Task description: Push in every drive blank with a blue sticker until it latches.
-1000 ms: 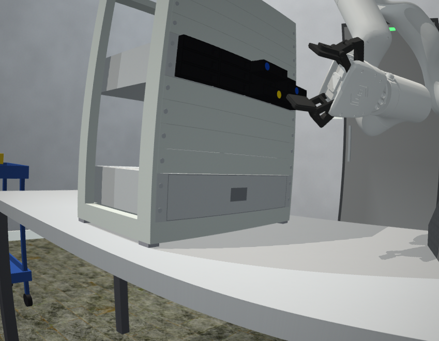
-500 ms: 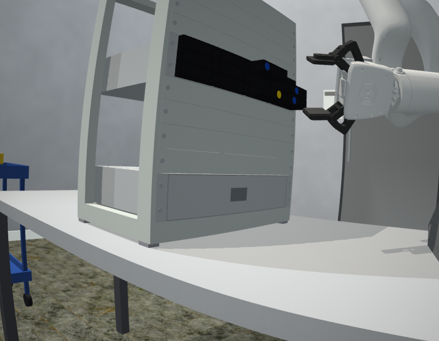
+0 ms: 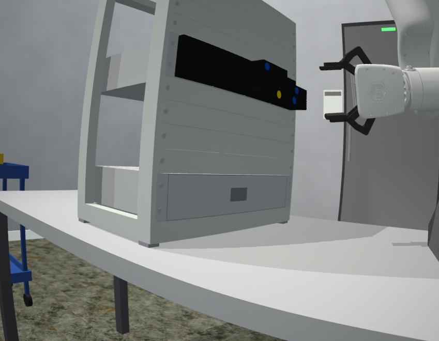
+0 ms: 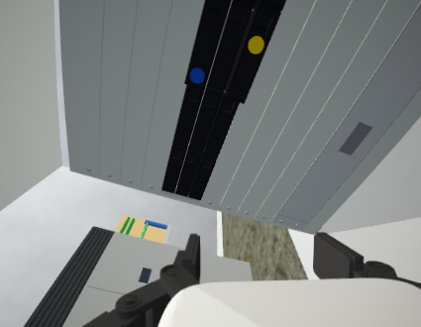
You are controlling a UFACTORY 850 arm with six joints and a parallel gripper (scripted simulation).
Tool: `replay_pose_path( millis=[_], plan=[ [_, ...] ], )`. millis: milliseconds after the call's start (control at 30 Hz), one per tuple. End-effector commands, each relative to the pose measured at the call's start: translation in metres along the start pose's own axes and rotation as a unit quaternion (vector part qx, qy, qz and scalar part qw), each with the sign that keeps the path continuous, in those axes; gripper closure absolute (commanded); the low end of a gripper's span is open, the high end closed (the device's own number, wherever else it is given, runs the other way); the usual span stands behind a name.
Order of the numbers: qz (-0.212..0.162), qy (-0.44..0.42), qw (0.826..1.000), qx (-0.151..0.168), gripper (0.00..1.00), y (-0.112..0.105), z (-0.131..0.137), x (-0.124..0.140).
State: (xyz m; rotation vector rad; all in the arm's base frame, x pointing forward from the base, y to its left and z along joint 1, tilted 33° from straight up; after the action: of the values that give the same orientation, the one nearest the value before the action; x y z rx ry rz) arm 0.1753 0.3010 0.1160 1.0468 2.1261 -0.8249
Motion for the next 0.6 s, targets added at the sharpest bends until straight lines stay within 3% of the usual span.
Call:
replay_pose_path(
  millis=[0,100,567],
  plan=[
    [0.063,0.040,0.997,0.014,0.00,-0.017,0.002,-0.021],
    [0.075,0.047,0.996,0.014,0.00,-0.021,0.002,-0.025],
    [0.209,0.127,0.970,-0.004,0.00,-0.069,0.006,-0.077]
  ],
)
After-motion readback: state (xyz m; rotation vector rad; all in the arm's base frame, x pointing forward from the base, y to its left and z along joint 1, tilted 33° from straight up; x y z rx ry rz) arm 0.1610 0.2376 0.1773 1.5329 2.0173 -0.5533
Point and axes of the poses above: the point where the finger pads meet when closed, its own y axis out along the fingers, its own z axis across the jaws, x = y × z, the point moved 8 cm from there along -y, back along the fingers, and after that the axes turned 1 degree about -y, right-handed, at the moved point
